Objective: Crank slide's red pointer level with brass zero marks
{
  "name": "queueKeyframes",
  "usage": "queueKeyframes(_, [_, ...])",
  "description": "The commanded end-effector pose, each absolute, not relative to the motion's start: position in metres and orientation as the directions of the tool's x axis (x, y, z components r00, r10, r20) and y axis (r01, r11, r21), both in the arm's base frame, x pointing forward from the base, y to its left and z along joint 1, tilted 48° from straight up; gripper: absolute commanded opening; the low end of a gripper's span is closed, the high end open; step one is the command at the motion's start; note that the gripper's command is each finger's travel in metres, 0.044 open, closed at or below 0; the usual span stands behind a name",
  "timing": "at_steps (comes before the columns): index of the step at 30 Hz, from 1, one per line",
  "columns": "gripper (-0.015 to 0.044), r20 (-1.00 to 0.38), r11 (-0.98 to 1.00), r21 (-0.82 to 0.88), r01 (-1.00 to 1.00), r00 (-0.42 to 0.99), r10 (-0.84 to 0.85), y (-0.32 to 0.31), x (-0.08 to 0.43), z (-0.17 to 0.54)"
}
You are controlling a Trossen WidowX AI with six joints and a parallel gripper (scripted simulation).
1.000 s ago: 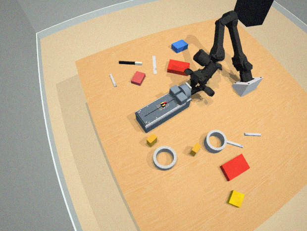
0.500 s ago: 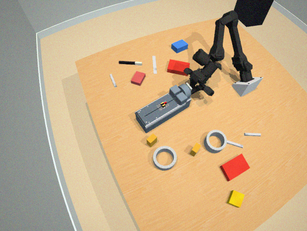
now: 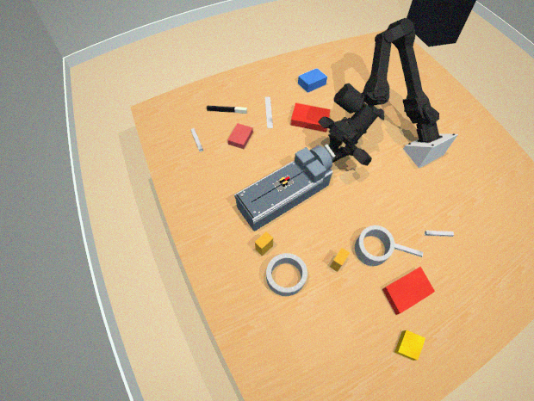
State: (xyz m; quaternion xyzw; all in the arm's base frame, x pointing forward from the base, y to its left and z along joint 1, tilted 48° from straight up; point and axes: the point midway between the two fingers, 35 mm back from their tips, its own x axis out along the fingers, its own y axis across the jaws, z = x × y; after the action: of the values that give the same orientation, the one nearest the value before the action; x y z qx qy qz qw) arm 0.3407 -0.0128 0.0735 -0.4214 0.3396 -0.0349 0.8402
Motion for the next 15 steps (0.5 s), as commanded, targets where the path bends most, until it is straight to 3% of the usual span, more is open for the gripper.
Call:
queueKeyframes(1, [0.0,-0.524,0.64,-0.741,-0.204,0.772,-0.359,-0.0166,0.3422,0.0818])
queueKeyframes(15, [0.0,-0.524,0.64,-0.741,-0.204,0.773,-0.359,-0.0169,0.3424,0.0875])
